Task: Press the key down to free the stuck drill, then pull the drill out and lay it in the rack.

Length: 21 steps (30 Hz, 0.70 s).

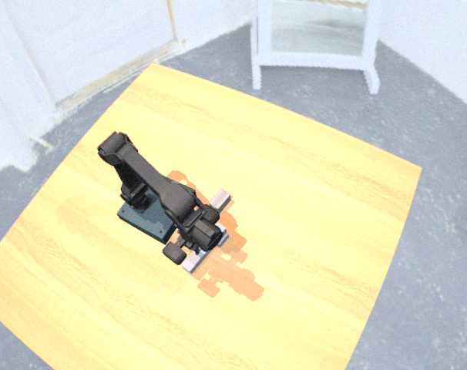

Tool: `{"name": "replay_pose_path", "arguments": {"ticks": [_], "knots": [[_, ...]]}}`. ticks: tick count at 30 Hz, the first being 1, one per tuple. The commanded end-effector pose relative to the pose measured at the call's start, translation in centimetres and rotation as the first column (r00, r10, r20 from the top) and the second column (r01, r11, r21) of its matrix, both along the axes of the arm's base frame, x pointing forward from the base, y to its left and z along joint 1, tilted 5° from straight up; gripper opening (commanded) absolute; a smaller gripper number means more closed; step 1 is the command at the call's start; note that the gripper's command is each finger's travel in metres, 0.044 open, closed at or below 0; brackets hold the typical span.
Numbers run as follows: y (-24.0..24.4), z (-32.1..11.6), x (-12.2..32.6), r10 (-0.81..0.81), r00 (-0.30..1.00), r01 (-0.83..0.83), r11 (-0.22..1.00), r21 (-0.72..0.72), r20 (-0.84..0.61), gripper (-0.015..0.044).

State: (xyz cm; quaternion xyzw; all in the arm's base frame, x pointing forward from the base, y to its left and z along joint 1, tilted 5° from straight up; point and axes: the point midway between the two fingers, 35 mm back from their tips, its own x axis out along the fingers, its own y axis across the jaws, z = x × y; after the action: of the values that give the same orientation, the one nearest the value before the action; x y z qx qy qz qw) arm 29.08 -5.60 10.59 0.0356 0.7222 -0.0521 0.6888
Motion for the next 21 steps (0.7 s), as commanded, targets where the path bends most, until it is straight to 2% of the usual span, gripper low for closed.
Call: {"name": "replay_pose_path", "arguments": {"ticks": [1,21], "knots": [[0.0,-0.65,-0.19,0.006,1.0,-0.006,1.0,-0.003,-0.005,0.0],[-0.03,-1.27,-0.01,0.006,1.0,-0.006,1.0,-0.003,-0.005,0.0]]}}
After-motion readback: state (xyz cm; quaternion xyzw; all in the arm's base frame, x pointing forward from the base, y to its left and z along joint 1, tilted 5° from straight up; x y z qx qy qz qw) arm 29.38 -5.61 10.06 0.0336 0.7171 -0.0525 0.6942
